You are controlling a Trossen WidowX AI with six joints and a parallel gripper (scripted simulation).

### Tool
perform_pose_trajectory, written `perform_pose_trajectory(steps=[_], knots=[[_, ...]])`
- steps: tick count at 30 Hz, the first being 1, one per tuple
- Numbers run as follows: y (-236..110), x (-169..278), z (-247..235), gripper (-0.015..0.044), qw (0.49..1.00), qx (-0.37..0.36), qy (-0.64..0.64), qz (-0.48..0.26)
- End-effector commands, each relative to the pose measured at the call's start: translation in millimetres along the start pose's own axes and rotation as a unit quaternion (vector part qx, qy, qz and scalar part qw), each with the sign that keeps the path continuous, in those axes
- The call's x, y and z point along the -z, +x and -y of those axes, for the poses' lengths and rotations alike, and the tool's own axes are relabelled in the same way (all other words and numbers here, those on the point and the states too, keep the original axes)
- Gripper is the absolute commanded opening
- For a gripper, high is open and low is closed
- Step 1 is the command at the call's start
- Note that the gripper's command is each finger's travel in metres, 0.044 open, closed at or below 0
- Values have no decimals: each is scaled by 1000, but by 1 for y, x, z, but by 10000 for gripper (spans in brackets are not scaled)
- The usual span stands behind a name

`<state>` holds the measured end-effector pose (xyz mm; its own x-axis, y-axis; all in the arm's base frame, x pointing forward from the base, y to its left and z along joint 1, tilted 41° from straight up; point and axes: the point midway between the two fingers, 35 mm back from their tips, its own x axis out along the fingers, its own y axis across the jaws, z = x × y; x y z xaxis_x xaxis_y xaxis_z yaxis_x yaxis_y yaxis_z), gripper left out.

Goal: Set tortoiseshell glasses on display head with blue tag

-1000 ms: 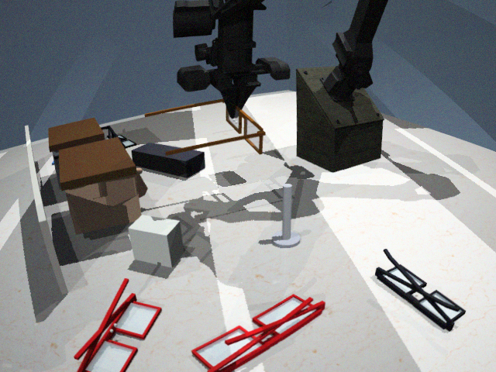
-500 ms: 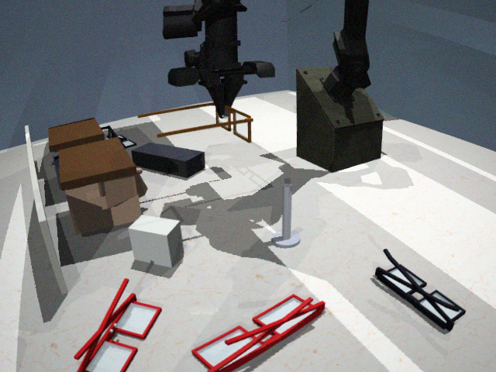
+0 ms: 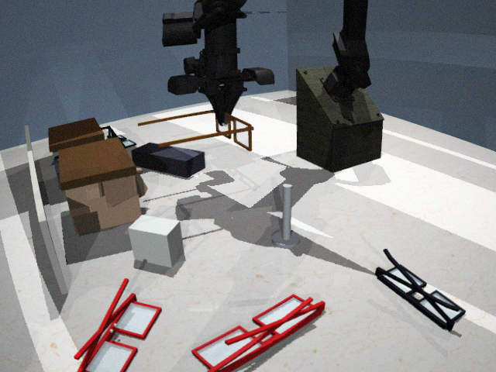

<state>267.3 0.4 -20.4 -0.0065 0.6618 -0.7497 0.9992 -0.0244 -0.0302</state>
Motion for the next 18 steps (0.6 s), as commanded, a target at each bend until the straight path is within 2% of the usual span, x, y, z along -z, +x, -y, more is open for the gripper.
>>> perform_pose_trajectory(steps=[1,18], knots=[[5,-1,1,0,1000,3,5,2],[20,-1,1,0,1000,3,5,-3]])
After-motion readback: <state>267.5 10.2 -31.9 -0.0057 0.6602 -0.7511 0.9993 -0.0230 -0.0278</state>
